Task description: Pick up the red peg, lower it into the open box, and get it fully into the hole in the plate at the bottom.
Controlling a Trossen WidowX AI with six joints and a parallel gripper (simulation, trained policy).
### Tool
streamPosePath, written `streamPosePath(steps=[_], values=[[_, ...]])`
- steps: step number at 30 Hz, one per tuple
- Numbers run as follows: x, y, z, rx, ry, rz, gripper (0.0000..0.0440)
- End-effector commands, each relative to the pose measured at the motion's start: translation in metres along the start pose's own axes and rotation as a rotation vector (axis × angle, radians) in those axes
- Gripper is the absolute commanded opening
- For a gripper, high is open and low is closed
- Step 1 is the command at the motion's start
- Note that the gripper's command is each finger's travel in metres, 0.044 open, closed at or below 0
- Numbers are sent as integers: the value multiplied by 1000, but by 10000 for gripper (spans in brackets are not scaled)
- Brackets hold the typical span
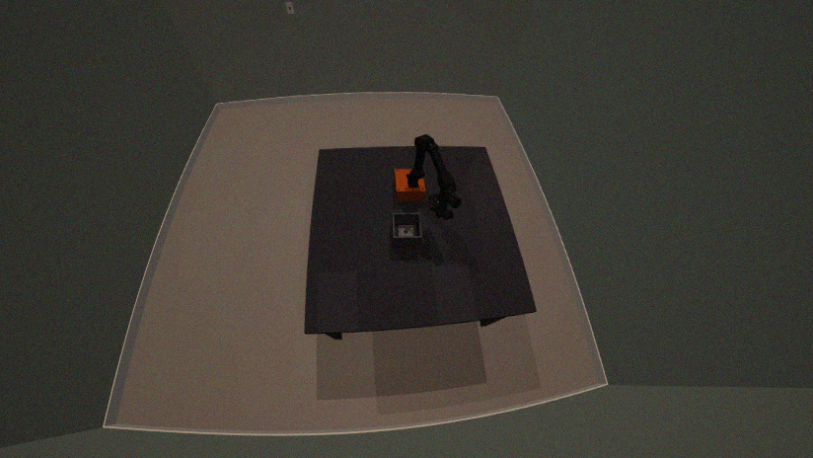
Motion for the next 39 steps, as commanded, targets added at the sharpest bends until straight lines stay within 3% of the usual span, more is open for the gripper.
streamPosePath(steps=[1, 16, 39], values=[[11, -10, 6, 4, 0, -13, 0], [67, -24, 18, -33, 36, -76, 0], [131, -9, 18, -115, 83, -89, 0]])
Point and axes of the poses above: the point midway between the two fingers, 35 mm back from their tips, its own y axis out along the fingers, its own z axis across the jaws, x = y × z, the point moved 6 cm from there along -y, back along the fingers, and after that the axes turned 7 degrees about y, right-handed, at the moved point
